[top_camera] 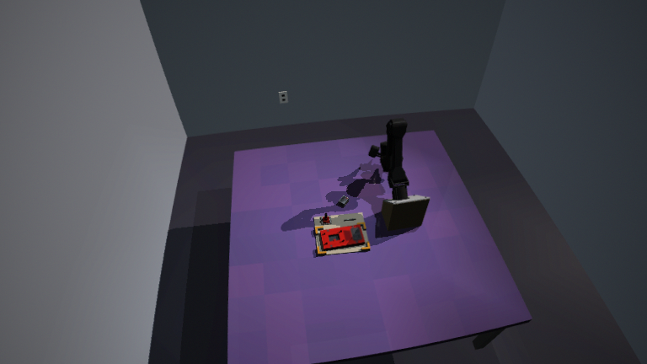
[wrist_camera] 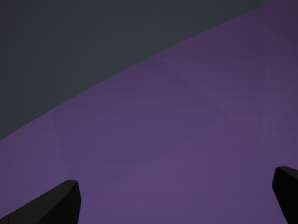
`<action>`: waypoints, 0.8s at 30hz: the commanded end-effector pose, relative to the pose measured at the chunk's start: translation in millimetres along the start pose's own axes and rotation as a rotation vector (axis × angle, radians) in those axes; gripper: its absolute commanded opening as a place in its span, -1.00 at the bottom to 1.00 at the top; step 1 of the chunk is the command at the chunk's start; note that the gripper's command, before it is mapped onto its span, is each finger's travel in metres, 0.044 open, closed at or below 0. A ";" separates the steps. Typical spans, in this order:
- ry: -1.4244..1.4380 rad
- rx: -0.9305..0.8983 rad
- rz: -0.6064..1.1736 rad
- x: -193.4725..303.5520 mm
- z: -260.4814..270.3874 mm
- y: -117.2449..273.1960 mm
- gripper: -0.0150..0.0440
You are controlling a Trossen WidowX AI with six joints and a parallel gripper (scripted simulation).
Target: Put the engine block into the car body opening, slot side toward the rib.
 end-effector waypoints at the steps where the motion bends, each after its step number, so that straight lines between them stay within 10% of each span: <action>1: 0.001 0.001 0.005 0.5 0.1 -1.2 0.95; 24: -0.003 0.264 0.636 1.7 3.8 -76.3 1.00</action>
Point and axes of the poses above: the point midway between the two fingers, 35 mm back from their tips, its own y axis back along the fingers, its own z axis across the jaws, x = y × z, the point moved 2 cm from there along y, back along the fingers, and after that the axes turned 5 degrees about -y, right-handed, at the moved point
